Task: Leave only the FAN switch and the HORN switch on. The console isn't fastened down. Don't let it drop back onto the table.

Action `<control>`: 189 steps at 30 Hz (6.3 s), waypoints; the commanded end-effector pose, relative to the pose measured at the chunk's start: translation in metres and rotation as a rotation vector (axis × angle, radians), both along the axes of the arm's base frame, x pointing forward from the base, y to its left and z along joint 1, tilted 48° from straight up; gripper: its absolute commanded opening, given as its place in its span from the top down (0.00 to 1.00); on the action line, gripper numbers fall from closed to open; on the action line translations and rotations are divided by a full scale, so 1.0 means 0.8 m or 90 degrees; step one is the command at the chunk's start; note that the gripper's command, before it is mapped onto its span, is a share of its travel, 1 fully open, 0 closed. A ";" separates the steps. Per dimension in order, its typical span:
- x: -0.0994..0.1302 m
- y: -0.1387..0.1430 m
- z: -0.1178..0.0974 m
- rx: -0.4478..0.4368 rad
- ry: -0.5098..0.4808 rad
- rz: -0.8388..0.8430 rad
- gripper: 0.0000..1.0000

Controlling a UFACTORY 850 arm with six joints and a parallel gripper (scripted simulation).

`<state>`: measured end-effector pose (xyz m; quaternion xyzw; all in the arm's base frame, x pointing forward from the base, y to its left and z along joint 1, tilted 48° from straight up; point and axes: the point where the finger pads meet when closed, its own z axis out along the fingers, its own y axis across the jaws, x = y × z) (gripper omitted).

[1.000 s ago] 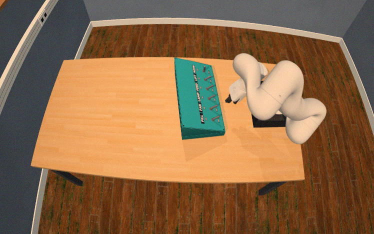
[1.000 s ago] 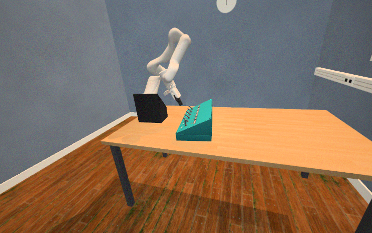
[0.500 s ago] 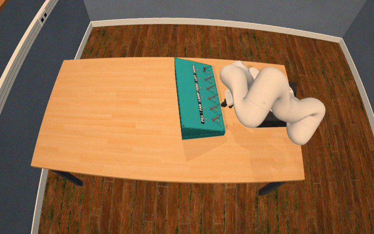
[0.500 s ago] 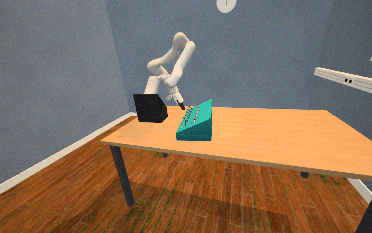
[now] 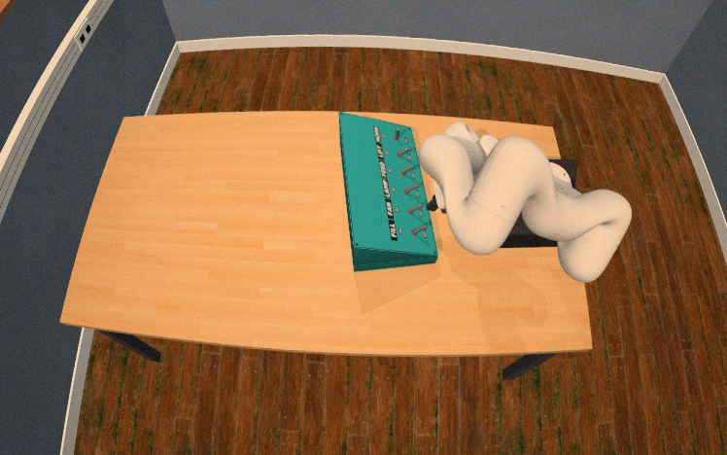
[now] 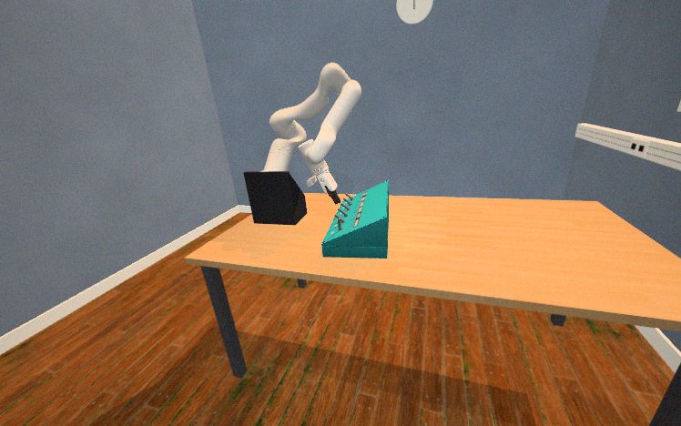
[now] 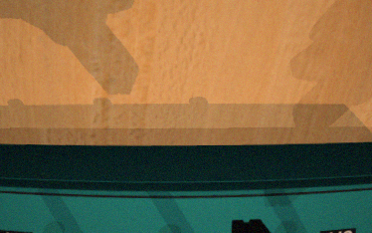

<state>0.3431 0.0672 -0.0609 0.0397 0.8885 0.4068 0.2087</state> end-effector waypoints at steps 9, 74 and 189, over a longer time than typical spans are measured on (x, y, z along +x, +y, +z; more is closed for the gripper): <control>0.001 0.000 0.000 0.000 -0.001 0.000 1.00; 0.016 -0.004 0.005 0.000 -0.001 0.000 1.00; -0.029 -0.112 0.096 0.000 -0.001 0.000 0.00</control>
